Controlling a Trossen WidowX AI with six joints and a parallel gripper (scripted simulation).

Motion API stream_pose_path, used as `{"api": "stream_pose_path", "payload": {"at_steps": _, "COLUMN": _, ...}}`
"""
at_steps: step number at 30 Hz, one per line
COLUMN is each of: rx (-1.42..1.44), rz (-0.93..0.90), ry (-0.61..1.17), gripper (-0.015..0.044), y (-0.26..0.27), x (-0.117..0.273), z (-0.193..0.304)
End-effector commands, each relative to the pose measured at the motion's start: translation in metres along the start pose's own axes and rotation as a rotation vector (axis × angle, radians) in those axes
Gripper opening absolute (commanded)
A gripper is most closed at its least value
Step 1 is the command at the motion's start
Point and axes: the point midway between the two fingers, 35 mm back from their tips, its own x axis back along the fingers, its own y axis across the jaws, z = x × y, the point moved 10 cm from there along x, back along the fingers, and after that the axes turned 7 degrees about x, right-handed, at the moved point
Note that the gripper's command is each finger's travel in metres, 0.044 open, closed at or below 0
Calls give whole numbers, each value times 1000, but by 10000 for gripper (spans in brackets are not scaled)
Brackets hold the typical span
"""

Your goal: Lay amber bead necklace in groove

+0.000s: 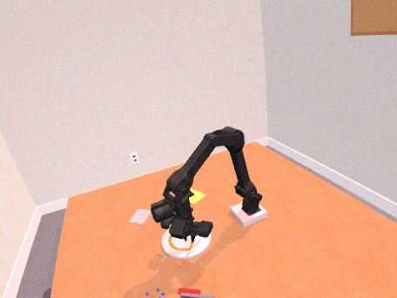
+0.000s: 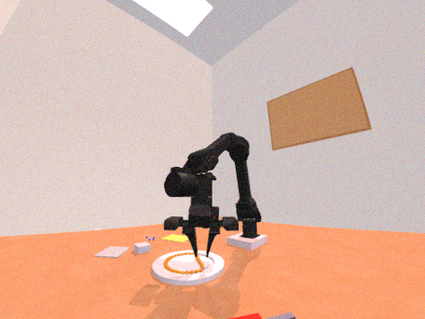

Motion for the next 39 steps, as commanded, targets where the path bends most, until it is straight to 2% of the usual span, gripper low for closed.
{"api": "stream_pose_path", "payload": {"at_steps": 1, "rx": -2, "rz": -1, "ry": 1, "gripper": 120, "y": 0, "x": -7, "z": 0}}
{"api": "stream_pose_path", "payload": {"at_steps": 17, "rx": -7, "rz": -3, "ry": 3, "gripper": 120, "y": 1, "x": -29, "z": 0}}
{"api": "stream_pose_path", "payload": {"at_steps": 22, "rx": -1, "rz": -5, "ry": 5, "gripper": 0, "y": 1, "x": -26, "z": 0}}
{"api": "stream_pose_path", "payload": {"at_steps": 39, "rx": -1, "rz": -5, "ry": 5, "gripper": 0, "y": 1, "x": -26, "z": 0}}
